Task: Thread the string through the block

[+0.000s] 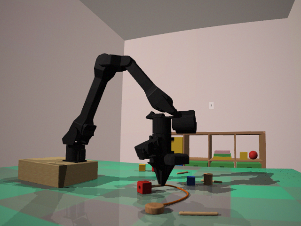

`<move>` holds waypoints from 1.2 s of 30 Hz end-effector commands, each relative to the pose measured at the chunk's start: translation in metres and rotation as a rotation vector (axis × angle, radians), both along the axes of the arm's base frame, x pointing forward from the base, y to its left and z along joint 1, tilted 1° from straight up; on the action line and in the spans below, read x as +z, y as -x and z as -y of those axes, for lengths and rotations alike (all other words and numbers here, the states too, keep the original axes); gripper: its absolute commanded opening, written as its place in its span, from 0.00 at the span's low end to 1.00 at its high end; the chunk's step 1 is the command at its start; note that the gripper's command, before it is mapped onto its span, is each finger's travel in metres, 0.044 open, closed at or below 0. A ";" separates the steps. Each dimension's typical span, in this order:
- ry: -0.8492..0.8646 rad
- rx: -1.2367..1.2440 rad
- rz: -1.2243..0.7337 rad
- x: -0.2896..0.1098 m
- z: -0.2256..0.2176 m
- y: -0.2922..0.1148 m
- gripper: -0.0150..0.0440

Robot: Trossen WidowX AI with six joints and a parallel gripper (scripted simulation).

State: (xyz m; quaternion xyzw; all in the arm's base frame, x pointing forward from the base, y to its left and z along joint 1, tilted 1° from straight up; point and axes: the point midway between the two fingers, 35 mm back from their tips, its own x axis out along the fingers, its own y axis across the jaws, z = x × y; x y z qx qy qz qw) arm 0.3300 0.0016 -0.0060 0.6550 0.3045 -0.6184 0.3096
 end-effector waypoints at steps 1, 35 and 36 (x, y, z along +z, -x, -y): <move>-0.003 0.004 0.008 0.002 0.004 0.003 0.25; 0.001 -0.001 -0.001 0.056 0.027 0.021 0.46; 0.001 -0.001 -0.001 0.069 0.027 0.022 0.46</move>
